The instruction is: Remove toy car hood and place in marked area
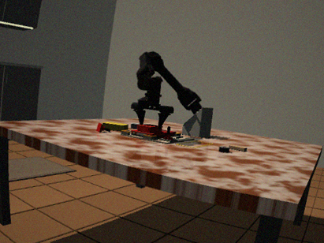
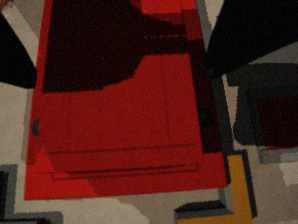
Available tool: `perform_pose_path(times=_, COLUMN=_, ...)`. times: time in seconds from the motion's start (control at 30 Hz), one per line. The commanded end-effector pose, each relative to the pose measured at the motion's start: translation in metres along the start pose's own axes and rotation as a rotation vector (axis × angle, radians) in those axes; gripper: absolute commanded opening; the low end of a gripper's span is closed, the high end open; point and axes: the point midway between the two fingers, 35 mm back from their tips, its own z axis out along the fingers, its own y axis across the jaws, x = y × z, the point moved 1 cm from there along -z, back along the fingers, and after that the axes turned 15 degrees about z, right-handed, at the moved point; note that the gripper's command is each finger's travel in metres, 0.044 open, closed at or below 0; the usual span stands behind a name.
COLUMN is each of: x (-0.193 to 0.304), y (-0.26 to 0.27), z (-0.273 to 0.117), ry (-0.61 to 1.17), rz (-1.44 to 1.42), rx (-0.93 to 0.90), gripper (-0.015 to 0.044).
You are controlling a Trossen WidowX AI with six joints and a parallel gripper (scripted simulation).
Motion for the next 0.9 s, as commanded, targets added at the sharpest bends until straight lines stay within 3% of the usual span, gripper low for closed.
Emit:
perform_pose_path(times=0.0, x=0.0002, y=-0.0006, z=0.0028, ry=0.000, rz=-0.004, rx=0.004, gripper=0.0440)
perform_pose_path(times=0.3, x=0.0003, y=-0.0007, z=0.0073, ry=0.000, rz=-0.004, rx=0.005, gripper=0.0440)
perform_pose_path(times=0.43, x=0.0001, y=-0.0001, z=0.0049, ry=0.000, rz=0.000, rx=0.000, gripper=0.0335)
perform_pose_path(times=0.73, x=0.0001, y=-0.0001, z=0.0049, ry=0.000, rz=0.000, rx=0.000, gripper=0.0275)
perform_pose_path(times=0.87, x=0.0000, y=-0.0001, z=0.0039, ry=0.000, rz=0.000, rx=0.000, gripper=0.0170)
